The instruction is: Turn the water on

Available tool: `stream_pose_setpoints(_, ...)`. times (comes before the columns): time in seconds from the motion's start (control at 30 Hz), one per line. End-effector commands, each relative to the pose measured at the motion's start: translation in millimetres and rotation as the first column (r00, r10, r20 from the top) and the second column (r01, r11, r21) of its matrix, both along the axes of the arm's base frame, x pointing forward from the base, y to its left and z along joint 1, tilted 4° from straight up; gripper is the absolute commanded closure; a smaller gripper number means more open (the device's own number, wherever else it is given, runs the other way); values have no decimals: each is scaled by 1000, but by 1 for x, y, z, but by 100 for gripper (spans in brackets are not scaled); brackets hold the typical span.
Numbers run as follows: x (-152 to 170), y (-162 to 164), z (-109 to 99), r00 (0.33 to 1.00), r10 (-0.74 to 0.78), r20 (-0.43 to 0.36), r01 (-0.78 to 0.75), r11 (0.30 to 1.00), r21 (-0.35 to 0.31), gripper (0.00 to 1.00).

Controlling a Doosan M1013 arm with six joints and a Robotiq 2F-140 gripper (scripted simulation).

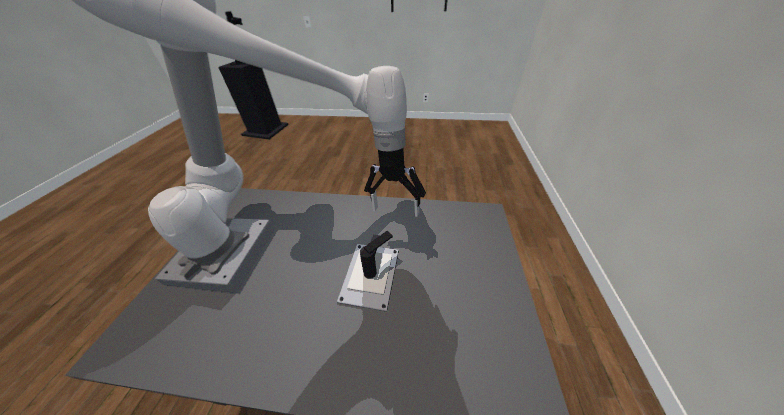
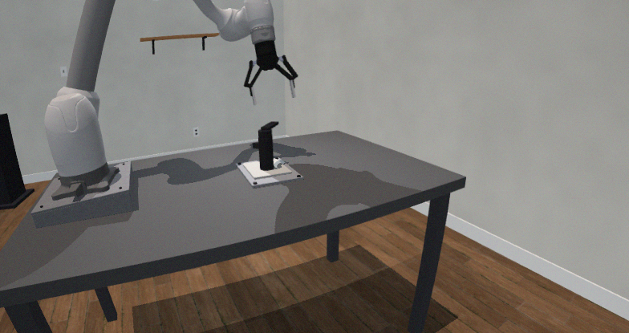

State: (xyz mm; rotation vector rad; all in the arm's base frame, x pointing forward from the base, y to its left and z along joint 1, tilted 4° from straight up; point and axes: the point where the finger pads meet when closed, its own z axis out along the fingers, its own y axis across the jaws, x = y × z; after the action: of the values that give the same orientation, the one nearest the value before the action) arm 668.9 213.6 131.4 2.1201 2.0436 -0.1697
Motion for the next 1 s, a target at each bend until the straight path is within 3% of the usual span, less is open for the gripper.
stream_pose_setpoints(0.0, -7, -20, 5, 988, -156, -16, 156, 986, 56, 0)
stream_pose_setpoints(0.3, -20, -56, 21, 879, -469, -85, 476, 865, 160, 0)
stream_pose_setpoints(0.53, -21, -60, 23, 862, -498, -94, 506, 846, 169, 0)
stream_pose_setpoints(0.57, -21, -60, 23, 862, -498, -94, 506, 846, 169, 100)
stream_pose_setpoints(0.97, -21, -60, 23, 862, -498, -94, 506, 846, 169, 100)
